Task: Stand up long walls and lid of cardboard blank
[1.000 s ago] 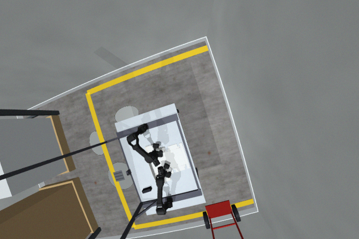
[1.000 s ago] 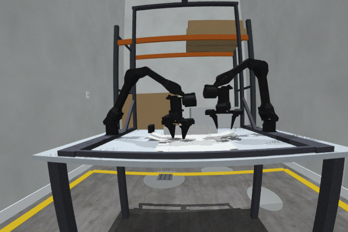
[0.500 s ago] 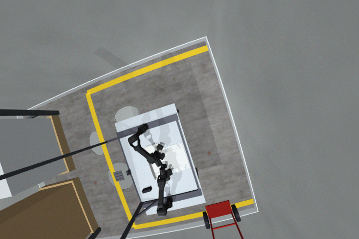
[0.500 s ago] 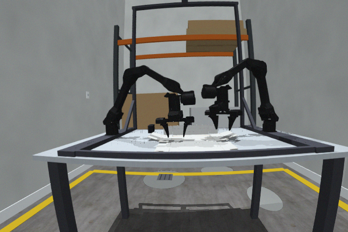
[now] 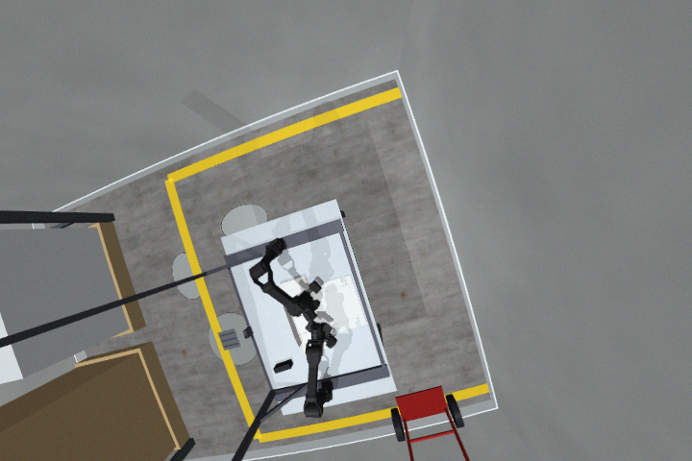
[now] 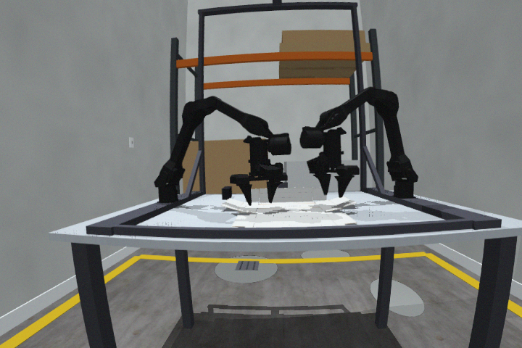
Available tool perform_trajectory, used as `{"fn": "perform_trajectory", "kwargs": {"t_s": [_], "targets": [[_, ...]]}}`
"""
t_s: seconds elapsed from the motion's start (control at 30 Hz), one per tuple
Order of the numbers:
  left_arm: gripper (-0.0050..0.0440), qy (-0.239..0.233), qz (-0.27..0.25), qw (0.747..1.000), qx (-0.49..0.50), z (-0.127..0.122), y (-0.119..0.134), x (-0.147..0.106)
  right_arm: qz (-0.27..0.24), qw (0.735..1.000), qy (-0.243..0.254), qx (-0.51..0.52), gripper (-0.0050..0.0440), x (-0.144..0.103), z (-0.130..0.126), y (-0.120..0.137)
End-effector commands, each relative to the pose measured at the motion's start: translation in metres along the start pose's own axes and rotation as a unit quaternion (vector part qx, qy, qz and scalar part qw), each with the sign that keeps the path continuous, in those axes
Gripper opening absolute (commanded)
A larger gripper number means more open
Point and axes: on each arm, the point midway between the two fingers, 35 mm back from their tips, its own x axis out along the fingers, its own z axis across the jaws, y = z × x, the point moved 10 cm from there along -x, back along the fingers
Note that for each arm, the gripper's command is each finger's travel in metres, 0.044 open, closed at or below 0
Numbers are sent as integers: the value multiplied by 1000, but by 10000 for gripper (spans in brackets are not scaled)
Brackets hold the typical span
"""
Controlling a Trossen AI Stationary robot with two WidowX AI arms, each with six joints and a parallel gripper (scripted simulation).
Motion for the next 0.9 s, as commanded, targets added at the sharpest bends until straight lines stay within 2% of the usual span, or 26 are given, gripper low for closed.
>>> {"fn": "perform_trajectory", "kwargs": {"t_s": [0.0,0.1,0.27,0.6,0.87], "targets": [[357,3,-13,999,47,3,-8,-7,-14,995,-11,-100,363,-17,-5,-4],[357,2,-13,998,59,4,-9,-7,-14,992,-10,-123,363,-17,-6,-4],[357,2,-13,991,131,9,-15,-6,-13,964,-6,-265,363,-21,-13,-6],[357,1,-13,974,226,15,-23,-4,-10,883,-1,-468,363,-26,-22,-9],[357,1,-13,973,229,15,-24,-4,-10,881,-1,-473,363,-27,-22,-9]]}}
